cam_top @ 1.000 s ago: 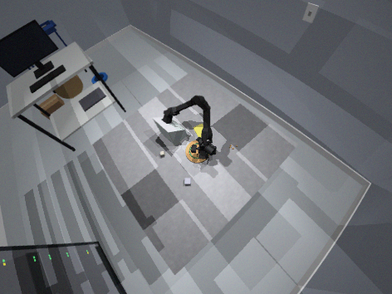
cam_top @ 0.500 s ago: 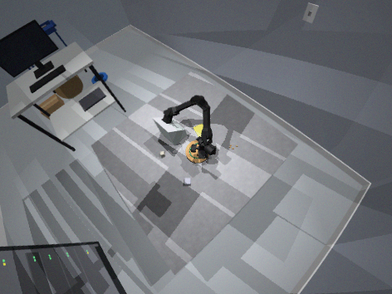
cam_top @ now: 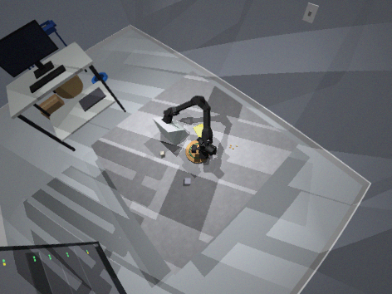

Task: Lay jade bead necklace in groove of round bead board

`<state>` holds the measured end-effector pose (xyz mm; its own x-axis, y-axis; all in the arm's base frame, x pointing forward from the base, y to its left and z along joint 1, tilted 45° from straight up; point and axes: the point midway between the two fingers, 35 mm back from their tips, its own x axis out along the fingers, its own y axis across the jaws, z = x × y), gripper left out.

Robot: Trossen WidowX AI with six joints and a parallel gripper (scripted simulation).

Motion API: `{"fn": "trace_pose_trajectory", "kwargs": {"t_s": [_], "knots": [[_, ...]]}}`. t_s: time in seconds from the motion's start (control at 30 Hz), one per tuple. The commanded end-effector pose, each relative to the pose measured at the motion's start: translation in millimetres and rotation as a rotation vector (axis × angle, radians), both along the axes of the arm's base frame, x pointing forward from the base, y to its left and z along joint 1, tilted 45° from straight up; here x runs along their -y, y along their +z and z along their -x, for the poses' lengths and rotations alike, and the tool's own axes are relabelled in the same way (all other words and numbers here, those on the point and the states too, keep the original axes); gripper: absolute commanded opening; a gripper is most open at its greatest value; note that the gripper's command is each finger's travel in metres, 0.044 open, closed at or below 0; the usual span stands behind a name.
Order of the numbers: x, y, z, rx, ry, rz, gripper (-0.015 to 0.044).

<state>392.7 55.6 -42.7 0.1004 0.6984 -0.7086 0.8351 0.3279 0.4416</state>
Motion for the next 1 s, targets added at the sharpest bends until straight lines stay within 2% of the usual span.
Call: {"fn": "trace_pose_trajectory", "kwargs": {"t_s": [0.0, 0.43, 0.97], "knots": [[0.8, 0.5, 0.1, 0.000, -0.001, 0.000, 0.0105], [1.3, 1.0, 1.0, -0.006, -0.003, -0.001, 0.0440], [4.4, 4.1, 1.4, -0.004, -0.004, -0.002, 0.0440]]}}
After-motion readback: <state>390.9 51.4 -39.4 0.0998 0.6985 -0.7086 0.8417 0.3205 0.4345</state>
